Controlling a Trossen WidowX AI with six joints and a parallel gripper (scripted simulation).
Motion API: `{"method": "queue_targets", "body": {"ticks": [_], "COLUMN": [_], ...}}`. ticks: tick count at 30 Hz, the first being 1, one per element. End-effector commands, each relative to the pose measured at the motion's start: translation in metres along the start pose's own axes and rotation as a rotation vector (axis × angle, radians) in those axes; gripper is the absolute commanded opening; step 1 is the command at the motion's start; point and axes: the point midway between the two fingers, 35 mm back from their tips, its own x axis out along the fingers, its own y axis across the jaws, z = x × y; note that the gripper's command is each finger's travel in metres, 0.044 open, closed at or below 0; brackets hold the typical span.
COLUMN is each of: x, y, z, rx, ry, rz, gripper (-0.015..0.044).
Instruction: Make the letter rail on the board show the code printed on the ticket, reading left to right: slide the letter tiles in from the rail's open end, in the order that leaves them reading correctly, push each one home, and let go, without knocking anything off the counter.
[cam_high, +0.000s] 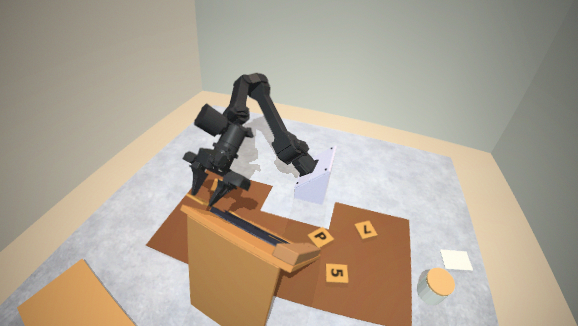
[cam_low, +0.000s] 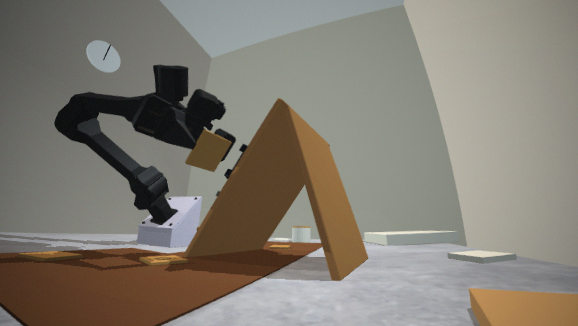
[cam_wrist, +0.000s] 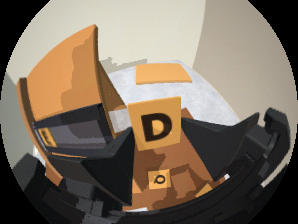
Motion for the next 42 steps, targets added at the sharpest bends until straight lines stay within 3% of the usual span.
{"method": "queue_targets", "body": {"ticks": [1,42], "x": [0.000,0.000], "y": [0.003,0.023], "z": [0.000,0.001], "rx": [0.004,0.004], "ry": [-0.001,-0.001], "rz": [-0.001,0.000], "gripper": [0.0000,0.0000]}}
